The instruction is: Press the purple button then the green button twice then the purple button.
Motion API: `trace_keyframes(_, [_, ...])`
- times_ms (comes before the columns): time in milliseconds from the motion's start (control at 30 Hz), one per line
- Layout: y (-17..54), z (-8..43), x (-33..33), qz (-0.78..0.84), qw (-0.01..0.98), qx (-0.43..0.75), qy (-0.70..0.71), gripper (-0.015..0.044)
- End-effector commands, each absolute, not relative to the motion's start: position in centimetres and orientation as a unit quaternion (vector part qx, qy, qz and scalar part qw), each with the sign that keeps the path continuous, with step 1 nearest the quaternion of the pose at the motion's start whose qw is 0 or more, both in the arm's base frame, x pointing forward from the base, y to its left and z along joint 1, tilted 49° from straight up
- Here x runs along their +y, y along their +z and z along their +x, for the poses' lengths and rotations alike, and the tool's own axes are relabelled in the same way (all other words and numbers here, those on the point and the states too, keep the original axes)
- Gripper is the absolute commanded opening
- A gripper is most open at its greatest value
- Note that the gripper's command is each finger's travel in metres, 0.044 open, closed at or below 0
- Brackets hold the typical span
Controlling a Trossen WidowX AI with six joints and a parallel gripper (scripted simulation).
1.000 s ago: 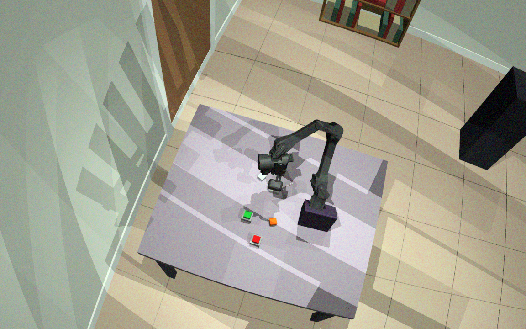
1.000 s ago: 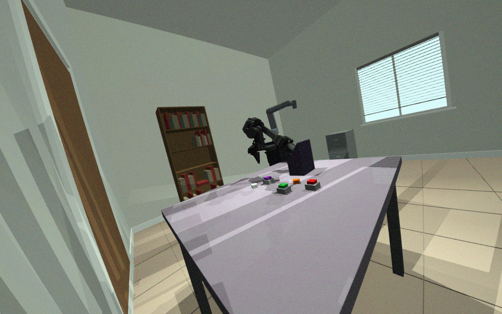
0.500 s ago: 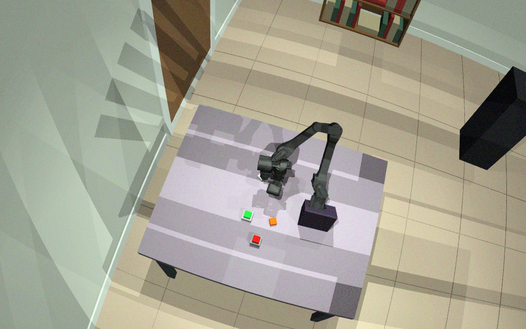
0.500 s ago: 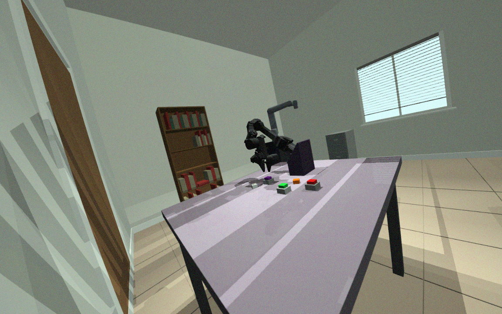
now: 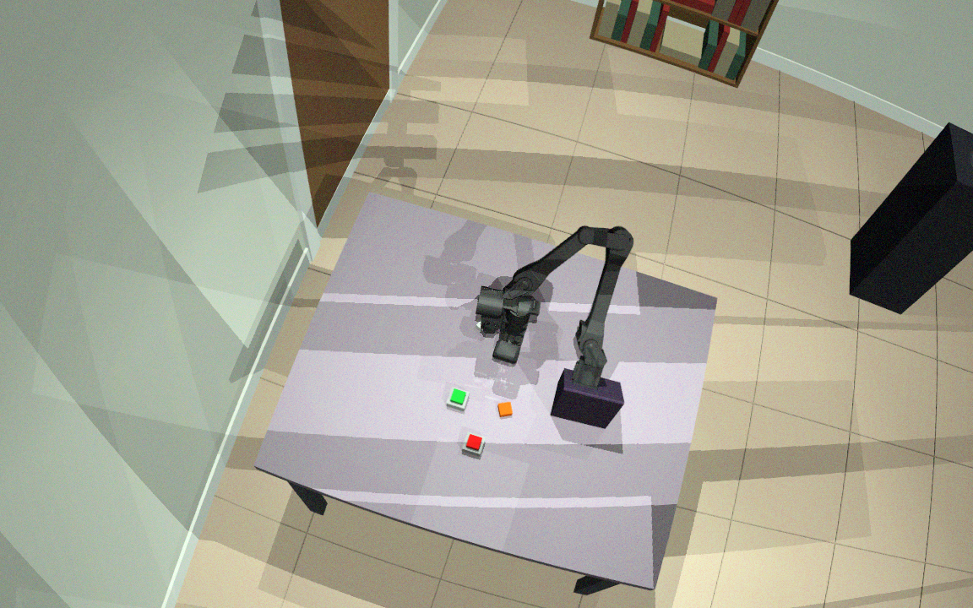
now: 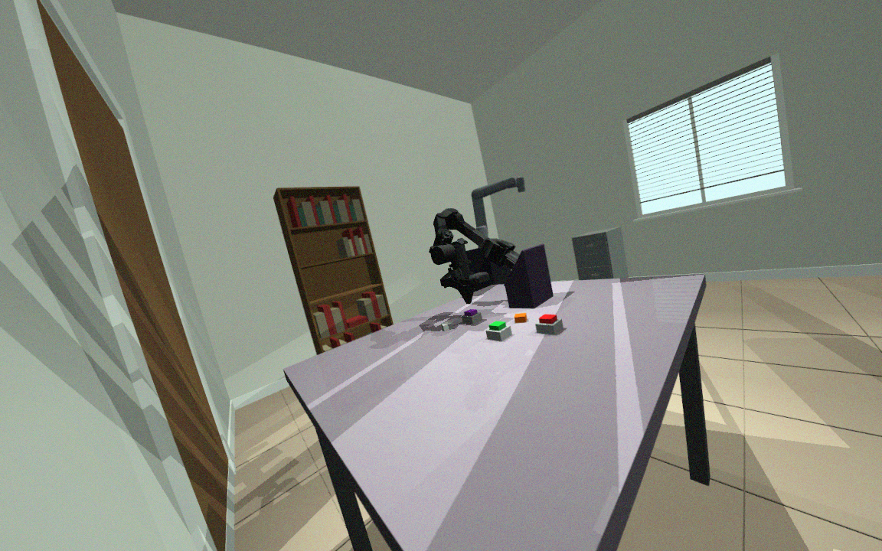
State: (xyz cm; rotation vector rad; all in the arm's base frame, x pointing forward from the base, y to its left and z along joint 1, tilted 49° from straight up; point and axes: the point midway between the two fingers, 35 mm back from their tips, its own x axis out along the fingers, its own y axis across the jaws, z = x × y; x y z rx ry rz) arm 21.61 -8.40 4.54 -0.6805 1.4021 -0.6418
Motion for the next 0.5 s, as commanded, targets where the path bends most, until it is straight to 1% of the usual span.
trace_keyframes(0, [4.3, 21.6, -8.7, -0.304, 0.664, 0.621, -0.285, 0.0020])
trace_keyframes(467, [2.8, 21.8, -10.4, -0.304, 0.664, 0.621, -0.285, 0.0020])
